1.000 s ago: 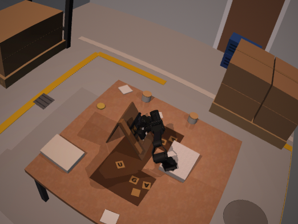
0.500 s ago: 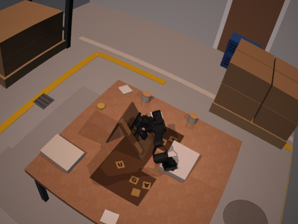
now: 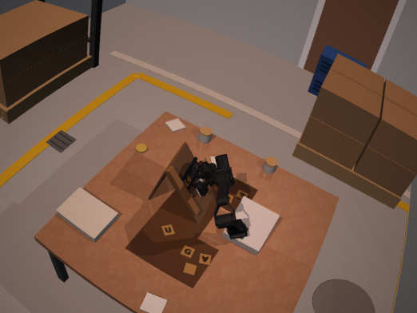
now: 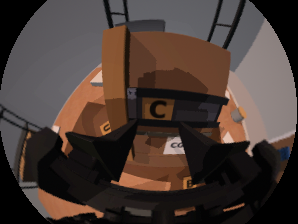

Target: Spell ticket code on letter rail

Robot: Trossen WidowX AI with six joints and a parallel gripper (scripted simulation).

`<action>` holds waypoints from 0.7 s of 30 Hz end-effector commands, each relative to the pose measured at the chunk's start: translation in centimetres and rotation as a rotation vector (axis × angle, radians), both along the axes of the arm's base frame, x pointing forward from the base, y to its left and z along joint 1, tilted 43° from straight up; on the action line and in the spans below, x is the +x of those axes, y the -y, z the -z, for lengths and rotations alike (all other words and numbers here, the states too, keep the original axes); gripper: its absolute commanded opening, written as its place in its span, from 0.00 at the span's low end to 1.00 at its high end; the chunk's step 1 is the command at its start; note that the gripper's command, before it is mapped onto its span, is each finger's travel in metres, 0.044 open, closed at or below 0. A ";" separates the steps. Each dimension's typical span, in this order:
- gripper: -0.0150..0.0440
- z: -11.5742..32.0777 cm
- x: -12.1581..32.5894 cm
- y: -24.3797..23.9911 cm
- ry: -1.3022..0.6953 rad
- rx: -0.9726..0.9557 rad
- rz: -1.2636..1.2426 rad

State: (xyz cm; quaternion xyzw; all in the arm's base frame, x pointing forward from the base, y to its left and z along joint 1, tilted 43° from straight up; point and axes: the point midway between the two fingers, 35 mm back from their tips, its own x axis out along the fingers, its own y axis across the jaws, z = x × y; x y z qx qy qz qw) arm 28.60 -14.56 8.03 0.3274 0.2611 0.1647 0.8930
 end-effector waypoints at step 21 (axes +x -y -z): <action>0.75 -0.5 -0.5 0.6 0.007 -0.005 0.001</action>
